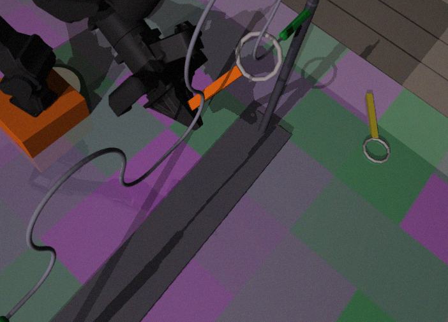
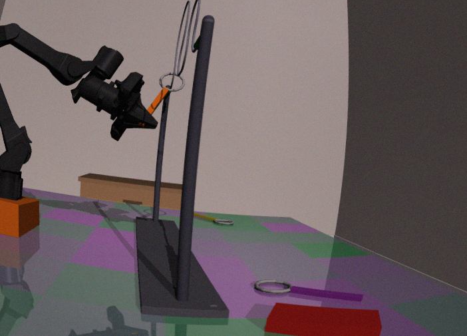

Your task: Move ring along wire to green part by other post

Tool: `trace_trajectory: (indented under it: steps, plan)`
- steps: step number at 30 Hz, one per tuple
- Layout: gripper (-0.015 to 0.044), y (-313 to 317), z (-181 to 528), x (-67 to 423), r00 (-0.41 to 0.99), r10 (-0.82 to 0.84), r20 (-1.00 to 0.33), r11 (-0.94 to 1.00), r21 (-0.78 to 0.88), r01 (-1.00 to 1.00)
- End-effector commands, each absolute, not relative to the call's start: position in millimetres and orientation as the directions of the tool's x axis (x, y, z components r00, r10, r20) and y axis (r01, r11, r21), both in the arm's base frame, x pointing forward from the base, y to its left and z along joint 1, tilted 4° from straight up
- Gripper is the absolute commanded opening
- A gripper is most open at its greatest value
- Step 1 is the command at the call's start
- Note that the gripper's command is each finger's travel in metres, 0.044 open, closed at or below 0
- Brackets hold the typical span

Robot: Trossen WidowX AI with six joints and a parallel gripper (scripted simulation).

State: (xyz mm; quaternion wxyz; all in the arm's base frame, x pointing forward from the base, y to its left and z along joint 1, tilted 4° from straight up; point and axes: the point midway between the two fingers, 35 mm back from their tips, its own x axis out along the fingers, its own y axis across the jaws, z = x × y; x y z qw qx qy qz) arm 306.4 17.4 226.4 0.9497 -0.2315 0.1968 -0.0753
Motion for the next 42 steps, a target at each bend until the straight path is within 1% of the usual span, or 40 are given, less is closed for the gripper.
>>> trace_trajectory:
  steps: [1, 15, 22, 30, 42]
  plan:
    - [-0.0150, 28, 216, 309, 0.913, -0.201, -0.355, 0.914, -0.404, 0.044]
    - [-0.0150, 72, 201, 316, 0.931, -0.081, -0.356, 0.991, -0.128, 0.037]
    - [-0.0150, 92, 199, 319, 0.937, -0.036, -0.348, 0.999, -0.020, 0.031]
    - [-0.0150, 110, 199, 321, 0.941, -0.002, -0.337, 0.998, 0.066, 0.025]
    - [-0.0150, 127, 200, 324, 0.944, 0.015, -0.330, 0.994, 0.107, 0.022]
